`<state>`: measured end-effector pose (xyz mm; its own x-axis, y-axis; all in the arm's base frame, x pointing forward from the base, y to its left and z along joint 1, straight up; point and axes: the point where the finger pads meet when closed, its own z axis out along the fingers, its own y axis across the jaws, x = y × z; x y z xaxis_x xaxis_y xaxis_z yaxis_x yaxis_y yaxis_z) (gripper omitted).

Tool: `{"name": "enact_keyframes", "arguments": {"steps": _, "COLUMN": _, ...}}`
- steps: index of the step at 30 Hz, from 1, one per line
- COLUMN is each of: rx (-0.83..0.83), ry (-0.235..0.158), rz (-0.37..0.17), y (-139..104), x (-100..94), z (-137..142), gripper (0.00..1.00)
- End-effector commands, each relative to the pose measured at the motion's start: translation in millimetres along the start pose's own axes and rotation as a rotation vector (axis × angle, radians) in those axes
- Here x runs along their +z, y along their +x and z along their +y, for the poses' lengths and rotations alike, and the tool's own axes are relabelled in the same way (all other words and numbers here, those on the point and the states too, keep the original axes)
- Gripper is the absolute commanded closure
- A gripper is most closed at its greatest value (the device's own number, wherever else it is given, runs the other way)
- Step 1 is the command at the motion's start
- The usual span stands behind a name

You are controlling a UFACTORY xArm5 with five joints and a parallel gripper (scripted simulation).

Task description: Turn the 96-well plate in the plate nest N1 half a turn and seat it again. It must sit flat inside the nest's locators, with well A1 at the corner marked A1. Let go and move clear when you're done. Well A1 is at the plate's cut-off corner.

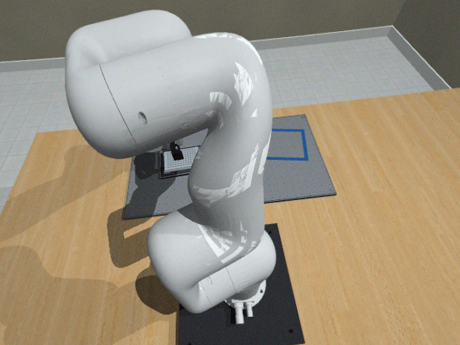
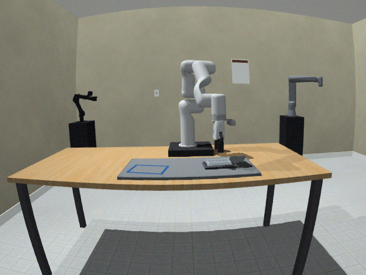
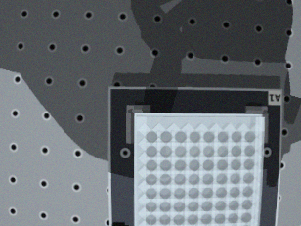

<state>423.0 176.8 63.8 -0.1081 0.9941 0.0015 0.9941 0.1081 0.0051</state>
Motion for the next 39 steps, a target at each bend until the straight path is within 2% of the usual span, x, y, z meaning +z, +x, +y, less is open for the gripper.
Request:
{"name": "enact_keyframes", "arguments": {"steps": 1, "rx": 0.0, "ry": -0.003, "rz": 0.004, "y": 0, "x": 5.6, "z": 1, "gripper": 0.0}}
{"name": "enact_keyframes", "arguments": {"steps": 23, "rx": 0.0, "ry": -0.003, "rz": 0.004, "y": 1, "x": 39.0, "z": 1, "gripper": 0.0}}
{"name": "enact_keyframes", "arguments": {"steps": 39, "rx": 0.0, "ry": -0.003, "rz": 0.004, "y": 1, "x": 40.3, "z": 1, "gripper": 0.0}}
